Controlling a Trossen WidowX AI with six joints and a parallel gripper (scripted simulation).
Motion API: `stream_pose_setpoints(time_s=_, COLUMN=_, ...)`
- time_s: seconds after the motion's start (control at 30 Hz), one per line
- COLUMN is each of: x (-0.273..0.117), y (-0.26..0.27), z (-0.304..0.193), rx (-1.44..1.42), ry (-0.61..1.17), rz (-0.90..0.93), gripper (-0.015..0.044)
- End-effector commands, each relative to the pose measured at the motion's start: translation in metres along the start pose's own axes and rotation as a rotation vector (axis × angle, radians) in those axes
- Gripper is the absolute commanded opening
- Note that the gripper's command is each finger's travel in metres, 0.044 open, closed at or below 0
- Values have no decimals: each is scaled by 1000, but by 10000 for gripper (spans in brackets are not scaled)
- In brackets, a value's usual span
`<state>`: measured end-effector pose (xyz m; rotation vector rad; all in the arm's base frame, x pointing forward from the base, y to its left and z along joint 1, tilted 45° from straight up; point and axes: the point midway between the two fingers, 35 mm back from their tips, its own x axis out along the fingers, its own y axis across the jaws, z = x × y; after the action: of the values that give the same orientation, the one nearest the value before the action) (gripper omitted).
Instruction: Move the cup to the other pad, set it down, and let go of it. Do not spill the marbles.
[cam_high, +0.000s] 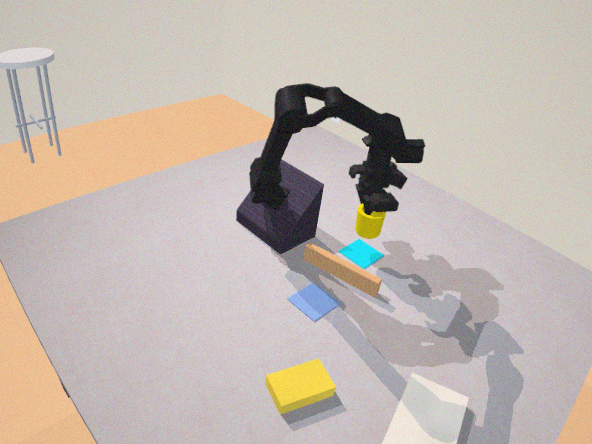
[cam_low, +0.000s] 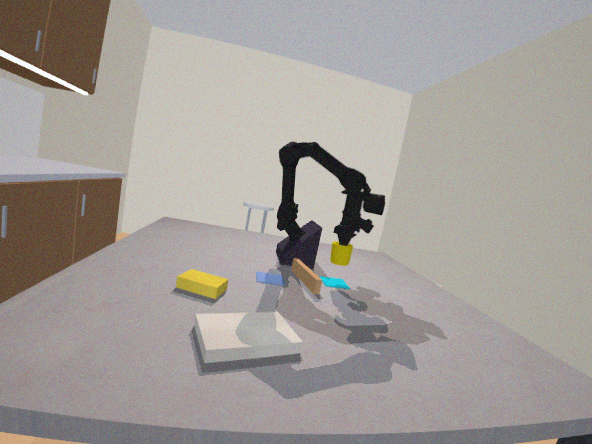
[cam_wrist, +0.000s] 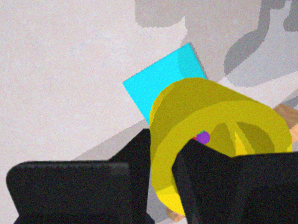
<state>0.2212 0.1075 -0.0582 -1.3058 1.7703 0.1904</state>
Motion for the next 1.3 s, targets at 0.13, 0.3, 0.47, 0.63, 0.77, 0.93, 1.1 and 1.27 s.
stream_pose_setpoints(time_s=0.13, x=16, y=1, z=-1, rx=0, ry=9, rz=2, gripper=0)
stream_pose_setpoints(time_s=0.3, x=24, y=1, z=0, rx=0, ry=9, rz=2, gripper=0)
stream_pose_setpoints(time_s=0.47, x=33, y=1, z=0, rx=0, ry=9, rz=2, gripper=0)
stream_pose_setpoints(time_s=0.63, x=41, y=1, z=0, rx=0, ry=9, rz=2, gripper=0)
stream_pose_setpoints(time_s=0.77, x=48, y=1, z=0, rx=0, ry=9, rz=1, gripper=0)
stream_pose_setpoints(time_s=0.93, x=56, y=1, z=-1, rx=0, ry=10, rz=1, gripper=0)
stream_pose_setpoints(time_s=1.1, x=65, y=1, z=-2, rx=0, ry=10, rz=1, gripper=0)
stream_pose_setpoints(time_s=1.27, x=67, y=2, z=-2, rx=1, ry=10, rz=1, gripper=0)
